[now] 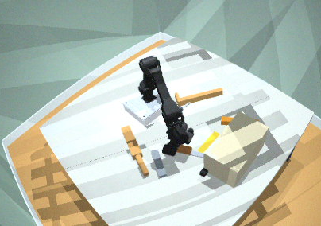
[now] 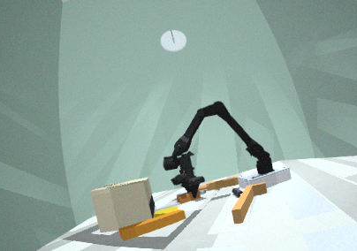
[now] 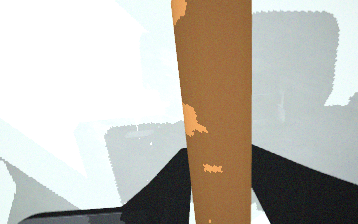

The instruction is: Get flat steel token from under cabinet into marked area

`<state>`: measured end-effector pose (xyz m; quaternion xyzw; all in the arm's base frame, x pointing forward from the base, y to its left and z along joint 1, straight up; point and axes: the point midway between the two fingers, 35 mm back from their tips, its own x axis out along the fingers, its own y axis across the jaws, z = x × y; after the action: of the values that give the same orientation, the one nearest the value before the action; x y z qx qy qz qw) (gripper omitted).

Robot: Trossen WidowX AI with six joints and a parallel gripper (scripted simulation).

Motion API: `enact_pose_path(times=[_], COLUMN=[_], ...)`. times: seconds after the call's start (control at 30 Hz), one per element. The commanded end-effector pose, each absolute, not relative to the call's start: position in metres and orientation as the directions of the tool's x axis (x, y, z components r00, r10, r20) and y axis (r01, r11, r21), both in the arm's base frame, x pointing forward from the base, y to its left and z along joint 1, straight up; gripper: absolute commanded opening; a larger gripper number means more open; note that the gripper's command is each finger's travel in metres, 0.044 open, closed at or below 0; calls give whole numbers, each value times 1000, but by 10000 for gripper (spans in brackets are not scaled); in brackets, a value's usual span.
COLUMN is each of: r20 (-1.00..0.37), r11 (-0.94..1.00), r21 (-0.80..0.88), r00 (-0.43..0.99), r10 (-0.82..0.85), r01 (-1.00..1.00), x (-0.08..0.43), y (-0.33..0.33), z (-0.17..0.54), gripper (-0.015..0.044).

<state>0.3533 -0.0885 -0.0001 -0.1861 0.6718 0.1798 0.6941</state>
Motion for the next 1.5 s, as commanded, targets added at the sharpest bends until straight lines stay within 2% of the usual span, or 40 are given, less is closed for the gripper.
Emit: enact_pose_path(times=[0.0, 1.47], r20=[-999, -999], r11=[866, 866], r21=[-19, -19], r00=[34, 37], r10=[-2, 0], r01=[-499, -499], x=[358, 403], y=[-86, -60], z=[0, 3], gripper=[0, 0])
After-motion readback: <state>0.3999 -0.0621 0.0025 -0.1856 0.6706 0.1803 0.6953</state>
